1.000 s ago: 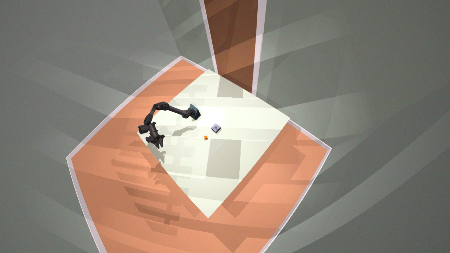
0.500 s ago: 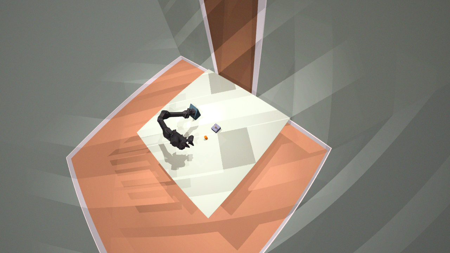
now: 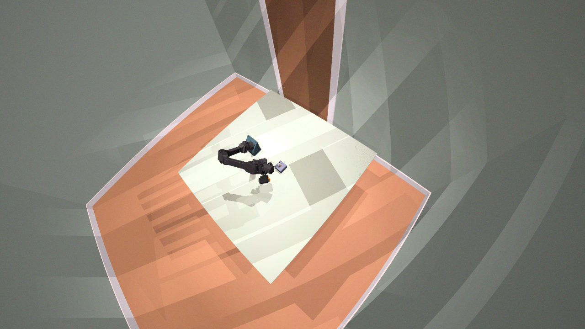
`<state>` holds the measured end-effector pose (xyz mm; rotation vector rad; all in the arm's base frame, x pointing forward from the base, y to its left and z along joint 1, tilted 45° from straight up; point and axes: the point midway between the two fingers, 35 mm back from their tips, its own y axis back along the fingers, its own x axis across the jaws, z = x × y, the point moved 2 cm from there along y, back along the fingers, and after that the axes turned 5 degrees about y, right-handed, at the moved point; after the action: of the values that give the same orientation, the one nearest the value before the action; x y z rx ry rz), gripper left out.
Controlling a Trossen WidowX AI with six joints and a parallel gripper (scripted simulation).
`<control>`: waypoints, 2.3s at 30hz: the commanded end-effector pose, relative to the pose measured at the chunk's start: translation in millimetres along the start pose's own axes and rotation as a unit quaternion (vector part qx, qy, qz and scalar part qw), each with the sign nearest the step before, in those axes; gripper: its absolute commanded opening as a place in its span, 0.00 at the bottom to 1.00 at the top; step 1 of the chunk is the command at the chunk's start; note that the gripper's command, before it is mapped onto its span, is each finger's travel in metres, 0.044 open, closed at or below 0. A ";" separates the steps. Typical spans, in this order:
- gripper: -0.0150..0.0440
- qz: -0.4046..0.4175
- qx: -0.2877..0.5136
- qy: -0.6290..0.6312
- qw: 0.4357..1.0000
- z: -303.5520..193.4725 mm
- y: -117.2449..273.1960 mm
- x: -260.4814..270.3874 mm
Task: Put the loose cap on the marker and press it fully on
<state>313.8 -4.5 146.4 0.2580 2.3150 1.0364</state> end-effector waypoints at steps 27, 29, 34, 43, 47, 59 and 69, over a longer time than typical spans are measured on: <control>0.67 -0.005 0.019 0.045 0.999 -8.6 -63.6 4.4; 0.67 -0.006 0.019 0.045 0.999 -8.6 -66.8 4.3; 0.67 -0.006 0.019 0.045 0.999 -8.9 -74.8 4.2; 0.67 -0.006 0.019 0.045 0.999 -9.9 -89.1 4.3; 0.67 -0.006 0.020 0.045 0.999 -10.6 -95.3 4.5; 0.48 -0.006 0.020 0.045 0.999 -11.5 -103.9 5.1; 0.30 -0.006 0.020 0.045 0.999 -11.3 -102.1 4.3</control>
<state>309.8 -79.5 74.7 0.2164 2.4123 1.0185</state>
